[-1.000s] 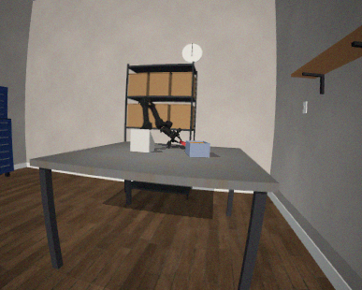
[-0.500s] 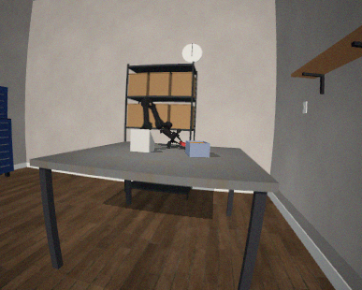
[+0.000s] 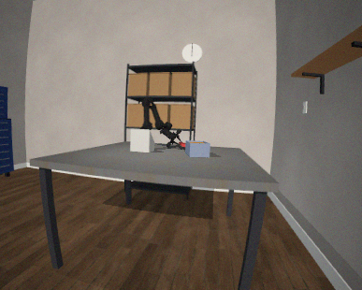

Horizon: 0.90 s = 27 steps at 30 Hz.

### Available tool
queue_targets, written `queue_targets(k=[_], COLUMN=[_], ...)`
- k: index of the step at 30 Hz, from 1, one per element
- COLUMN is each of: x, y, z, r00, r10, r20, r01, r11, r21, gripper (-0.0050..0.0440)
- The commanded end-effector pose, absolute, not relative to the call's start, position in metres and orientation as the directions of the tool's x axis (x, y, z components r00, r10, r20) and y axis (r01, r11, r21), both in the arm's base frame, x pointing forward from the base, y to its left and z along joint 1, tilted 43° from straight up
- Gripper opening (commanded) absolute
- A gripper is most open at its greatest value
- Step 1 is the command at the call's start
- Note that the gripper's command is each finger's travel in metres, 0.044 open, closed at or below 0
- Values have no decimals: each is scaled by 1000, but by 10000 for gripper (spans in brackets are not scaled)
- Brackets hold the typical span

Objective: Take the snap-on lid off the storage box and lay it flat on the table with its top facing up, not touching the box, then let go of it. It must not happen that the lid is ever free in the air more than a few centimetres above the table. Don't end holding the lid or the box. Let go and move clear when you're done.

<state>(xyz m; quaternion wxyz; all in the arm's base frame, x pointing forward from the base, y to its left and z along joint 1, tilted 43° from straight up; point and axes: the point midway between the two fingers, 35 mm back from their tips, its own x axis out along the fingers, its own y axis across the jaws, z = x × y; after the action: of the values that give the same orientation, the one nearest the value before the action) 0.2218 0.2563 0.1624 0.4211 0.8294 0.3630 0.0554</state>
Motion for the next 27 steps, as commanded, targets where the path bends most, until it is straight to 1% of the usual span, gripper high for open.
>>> queue_targets(k=[1, 15, 18, 20, 23, 27], x=[222, 222, 222, 222, 222, 222], y=[257, 258, 258, 258, 258, 258], z=[158, 157, 159, 159, 160, 160], r00=[734, 734, 707, 707, 696, 696], r10=[642, 642, 656, 656, 659, 659], r20=[-222, -222, -264, -264, -286, -286], r01=[558, 558, 593, 593, 610, 610], r11=[-382, -382, -347, -347, -332, -332], r21=[737, 737, 727, 727, 720, 720], gripper=[126, 130, 202, 202, 274, 275])
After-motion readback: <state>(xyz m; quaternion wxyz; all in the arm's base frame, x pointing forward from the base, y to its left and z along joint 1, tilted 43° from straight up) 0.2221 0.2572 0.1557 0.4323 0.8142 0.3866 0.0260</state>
